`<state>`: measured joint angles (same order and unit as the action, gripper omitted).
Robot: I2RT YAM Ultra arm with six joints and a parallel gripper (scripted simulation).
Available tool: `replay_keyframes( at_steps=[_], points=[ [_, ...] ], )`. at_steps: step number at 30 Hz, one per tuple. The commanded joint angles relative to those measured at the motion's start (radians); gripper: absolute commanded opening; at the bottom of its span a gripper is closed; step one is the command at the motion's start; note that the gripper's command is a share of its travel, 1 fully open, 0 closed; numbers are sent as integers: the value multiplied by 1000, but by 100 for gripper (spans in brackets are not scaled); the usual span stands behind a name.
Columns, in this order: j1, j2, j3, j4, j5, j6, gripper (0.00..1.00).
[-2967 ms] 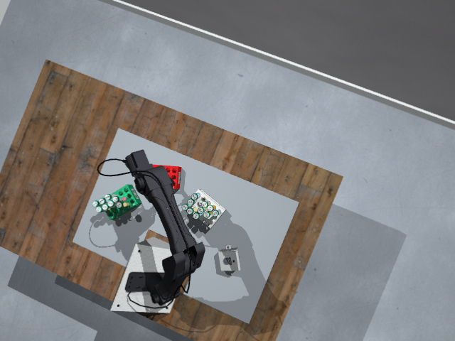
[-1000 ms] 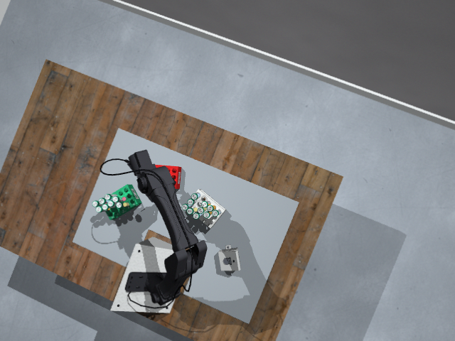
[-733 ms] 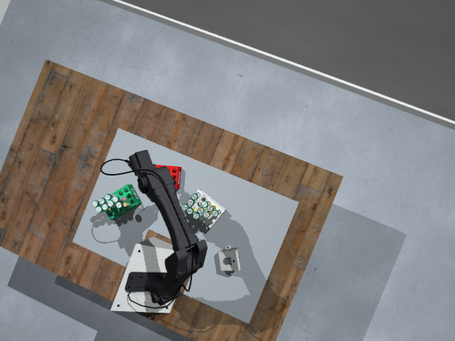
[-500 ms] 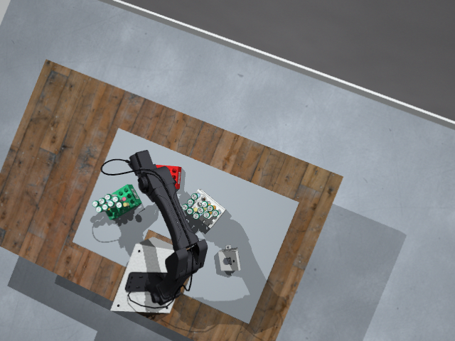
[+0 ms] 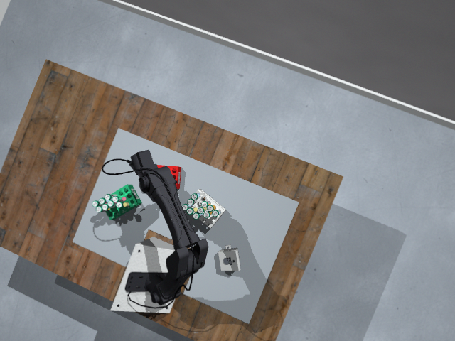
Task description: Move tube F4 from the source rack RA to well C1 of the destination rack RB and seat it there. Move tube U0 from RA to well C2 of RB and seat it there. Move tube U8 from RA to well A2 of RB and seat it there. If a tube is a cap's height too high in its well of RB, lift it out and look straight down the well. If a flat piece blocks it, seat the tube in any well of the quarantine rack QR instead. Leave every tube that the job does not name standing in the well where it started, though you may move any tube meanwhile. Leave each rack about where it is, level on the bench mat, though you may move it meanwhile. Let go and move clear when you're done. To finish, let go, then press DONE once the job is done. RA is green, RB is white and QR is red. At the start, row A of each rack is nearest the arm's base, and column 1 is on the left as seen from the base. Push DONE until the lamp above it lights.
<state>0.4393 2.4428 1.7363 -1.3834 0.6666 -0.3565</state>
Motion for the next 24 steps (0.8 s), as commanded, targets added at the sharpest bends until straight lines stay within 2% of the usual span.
replay_keyframes(
  at_steps=[1, 24],
  points=[
    [10, -32, -20, 33, 9, -12, 0],
    [-1, -36, -58, 78, 17, -30, 0]
  ],
)
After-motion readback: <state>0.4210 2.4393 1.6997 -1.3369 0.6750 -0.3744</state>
